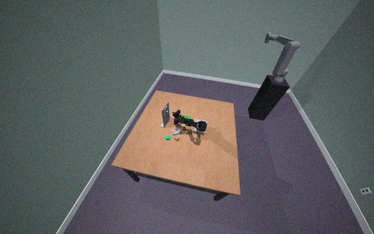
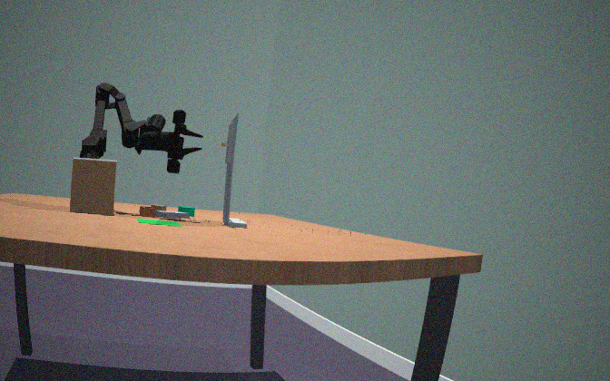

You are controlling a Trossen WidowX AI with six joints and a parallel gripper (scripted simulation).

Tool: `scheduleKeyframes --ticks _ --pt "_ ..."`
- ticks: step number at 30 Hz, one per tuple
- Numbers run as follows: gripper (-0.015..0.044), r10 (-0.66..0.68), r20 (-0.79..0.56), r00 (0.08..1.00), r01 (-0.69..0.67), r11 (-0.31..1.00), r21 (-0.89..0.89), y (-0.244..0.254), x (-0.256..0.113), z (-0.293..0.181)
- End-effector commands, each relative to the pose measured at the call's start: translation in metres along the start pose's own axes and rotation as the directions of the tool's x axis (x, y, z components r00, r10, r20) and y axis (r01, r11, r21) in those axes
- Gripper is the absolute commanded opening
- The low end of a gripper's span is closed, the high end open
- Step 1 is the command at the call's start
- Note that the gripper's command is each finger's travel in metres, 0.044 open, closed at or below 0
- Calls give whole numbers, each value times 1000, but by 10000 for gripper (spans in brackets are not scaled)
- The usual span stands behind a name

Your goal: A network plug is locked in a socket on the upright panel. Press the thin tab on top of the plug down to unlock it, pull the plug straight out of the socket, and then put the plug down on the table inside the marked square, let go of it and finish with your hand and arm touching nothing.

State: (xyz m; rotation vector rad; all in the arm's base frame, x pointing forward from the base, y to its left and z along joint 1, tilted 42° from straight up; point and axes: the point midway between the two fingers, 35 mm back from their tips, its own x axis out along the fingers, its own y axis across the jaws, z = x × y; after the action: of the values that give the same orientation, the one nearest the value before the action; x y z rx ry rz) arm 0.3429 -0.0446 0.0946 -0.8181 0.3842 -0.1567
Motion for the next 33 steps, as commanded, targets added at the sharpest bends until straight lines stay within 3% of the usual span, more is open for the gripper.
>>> scheduleKeyframes --ticks 1,33 --pt "156 -2 3 1000 2 1000 -4 0 11 3" --pt "156 -4 5 1000 4 1000 -3 -1 56 16"
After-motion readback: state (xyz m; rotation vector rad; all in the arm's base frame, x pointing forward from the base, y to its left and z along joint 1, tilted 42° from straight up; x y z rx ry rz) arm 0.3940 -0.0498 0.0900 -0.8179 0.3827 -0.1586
